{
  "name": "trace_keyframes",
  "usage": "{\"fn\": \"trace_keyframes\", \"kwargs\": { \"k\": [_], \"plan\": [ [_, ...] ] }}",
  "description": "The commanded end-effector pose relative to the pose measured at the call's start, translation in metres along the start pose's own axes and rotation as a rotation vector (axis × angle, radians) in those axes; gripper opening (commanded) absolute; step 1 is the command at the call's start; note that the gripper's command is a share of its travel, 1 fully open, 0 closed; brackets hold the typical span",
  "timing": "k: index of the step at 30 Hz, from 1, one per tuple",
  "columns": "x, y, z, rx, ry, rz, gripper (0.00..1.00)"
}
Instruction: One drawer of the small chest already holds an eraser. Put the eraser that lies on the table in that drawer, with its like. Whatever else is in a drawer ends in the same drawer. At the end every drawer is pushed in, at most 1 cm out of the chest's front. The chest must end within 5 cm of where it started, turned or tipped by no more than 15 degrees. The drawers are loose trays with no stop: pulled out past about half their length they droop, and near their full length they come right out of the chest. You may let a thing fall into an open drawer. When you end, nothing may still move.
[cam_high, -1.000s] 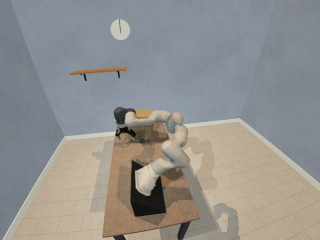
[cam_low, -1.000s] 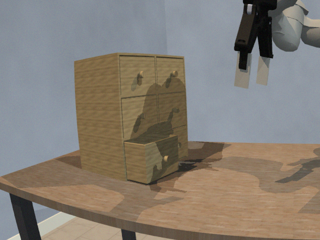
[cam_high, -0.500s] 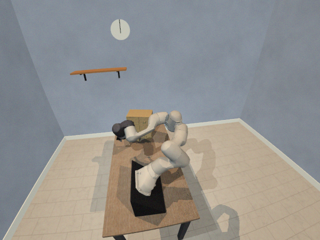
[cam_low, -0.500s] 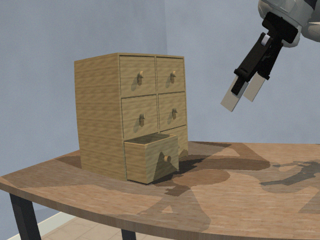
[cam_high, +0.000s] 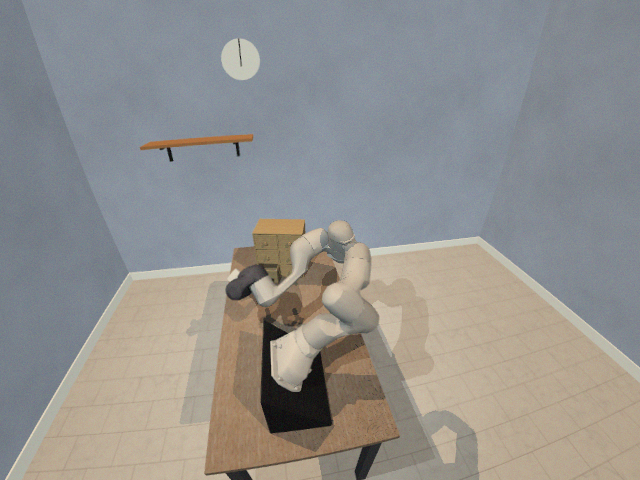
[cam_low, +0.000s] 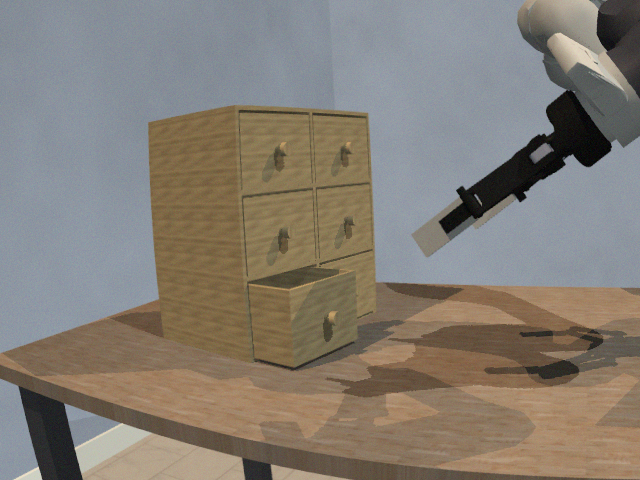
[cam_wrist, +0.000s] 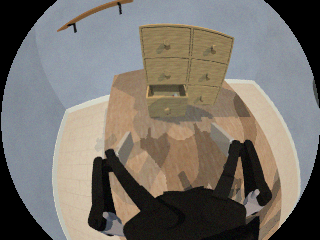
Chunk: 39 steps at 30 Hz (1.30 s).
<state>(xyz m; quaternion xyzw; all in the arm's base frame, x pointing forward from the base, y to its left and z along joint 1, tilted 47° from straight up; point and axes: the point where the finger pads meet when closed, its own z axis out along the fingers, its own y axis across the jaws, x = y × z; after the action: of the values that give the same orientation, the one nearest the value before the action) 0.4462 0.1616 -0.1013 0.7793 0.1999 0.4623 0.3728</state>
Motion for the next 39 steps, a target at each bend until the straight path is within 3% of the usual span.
{"fn": "trace_keyframes", "kwargs": {
  "k": [1, 12, 26, 27, 39],
  "plan": [
    [0.007, 0.0, 0.008, -0.012, 0.091, 0.083, 1.0],
    [0.004, 0.0, 0.024, -0.018, 0.228, 0.082, 1.0],
    [0.004, 0.0, 0.027, -0.019, 0.258, 0.082, 1.0],
    [0.004, 0.0, 0.027, -0.019, 0.258, 0.082, 0.0],
    [0.004, 0.0, 0.027, -0.019, 0.258, 0.082, 0.0]
  ]
}}
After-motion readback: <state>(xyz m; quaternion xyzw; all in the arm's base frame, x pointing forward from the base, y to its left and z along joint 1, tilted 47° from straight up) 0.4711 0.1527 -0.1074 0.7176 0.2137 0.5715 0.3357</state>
